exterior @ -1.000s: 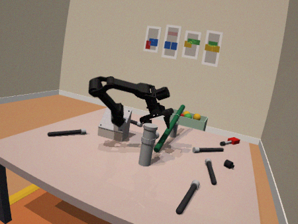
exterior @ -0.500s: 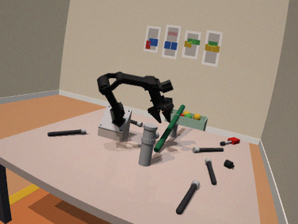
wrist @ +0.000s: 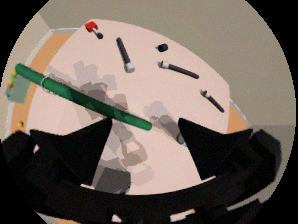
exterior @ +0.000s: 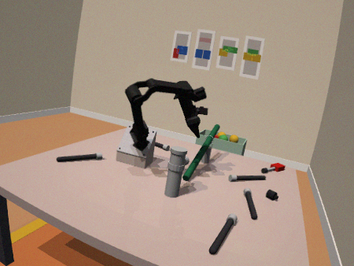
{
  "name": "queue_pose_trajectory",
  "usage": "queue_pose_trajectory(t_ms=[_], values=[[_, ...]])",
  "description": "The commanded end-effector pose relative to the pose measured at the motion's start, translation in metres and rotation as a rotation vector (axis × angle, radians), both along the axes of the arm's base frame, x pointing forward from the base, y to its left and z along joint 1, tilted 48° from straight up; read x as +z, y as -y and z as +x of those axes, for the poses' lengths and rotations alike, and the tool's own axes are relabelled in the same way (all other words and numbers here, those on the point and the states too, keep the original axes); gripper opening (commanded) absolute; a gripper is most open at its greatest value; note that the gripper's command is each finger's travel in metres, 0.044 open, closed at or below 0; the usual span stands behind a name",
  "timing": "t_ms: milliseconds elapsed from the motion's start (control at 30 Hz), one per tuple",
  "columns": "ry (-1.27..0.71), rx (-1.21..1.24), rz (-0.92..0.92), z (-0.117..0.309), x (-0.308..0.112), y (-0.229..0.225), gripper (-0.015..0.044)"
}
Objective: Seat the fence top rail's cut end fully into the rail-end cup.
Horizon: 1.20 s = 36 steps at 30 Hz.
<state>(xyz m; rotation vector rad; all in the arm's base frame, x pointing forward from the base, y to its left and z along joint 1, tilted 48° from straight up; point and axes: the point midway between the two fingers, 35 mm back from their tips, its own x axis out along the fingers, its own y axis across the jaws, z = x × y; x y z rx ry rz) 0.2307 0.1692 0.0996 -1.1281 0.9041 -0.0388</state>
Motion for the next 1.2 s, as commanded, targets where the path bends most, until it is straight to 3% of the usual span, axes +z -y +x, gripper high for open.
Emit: queue_pose_trajectory(t_ms=[0, 400, 667, 967, 1167], values=[[0.115, -0.144, 0.166, -0.014, -0.003, -0.024, 0.044], [0.141, -0.217, 0.215, -0.012, -0.007, -0.024, 0.044], [0.391, -0.782, 0.531, 0.004, -0.043, -0.019, 0.044], [0.864, -1.455, 0.792, 0.017, -0.089, -0.005, 0.044], [0.961, -1.554, 0.821, 0.019, -0.097, -0.003, 0.044]])
